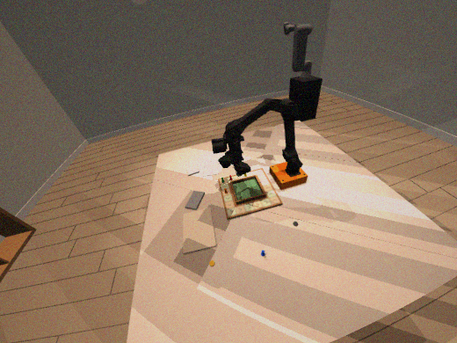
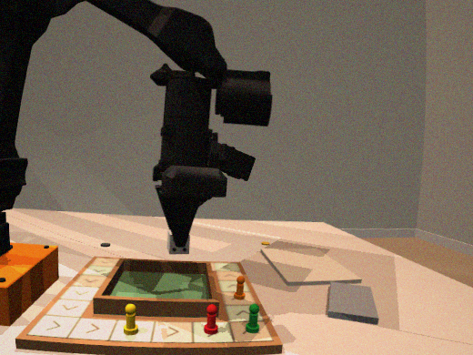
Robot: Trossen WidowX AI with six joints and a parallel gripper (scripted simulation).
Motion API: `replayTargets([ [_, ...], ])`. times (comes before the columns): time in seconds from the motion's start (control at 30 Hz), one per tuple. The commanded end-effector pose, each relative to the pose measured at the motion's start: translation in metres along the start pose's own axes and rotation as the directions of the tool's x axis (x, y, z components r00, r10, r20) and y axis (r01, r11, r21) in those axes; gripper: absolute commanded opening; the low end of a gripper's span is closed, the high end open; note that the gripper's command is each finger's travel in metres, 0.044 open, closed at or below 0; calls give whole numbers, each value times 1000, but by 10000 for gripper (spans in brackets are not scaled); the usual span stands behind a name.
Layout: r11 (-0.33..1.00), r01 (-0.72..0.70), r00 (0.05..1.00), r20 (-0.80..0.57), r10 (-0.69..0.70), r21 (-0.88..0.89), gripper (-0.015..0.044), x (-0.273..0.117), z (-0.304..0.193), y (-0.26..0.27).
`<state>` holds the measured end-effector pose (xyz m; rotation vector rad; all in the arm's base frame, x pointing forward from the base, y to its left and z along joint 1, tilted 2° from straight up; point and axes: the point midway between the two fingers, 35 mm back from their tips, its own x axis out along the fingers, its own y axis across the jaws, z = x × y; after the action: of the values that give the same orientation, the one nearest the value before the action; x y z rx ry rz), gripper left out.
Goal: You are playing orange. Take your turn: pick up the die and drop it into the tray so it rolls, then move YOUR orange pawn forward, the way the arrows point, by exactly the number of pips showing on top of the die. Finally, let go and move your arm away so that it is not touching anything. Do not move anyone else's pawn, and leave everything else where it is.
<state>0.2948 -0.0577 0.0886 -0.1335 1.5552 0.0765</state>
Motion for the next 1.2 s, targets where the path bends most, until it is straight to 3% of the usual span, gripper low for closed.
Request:
replayTargets([
  [0.0, 998, 4, 1000, 4, -4, 62, 0, 3, -5, 21],
  [0.4, 987, 2, 1000, 24, -6, 163, 0, 12, -14, 55],
  [0.77, 987, 0, 924, 377, -61, 161, 0, 20, -8, 54],
  [1.17, 987, 3, 696, 708, -118, 162, 0, 23, -5, 54],
])
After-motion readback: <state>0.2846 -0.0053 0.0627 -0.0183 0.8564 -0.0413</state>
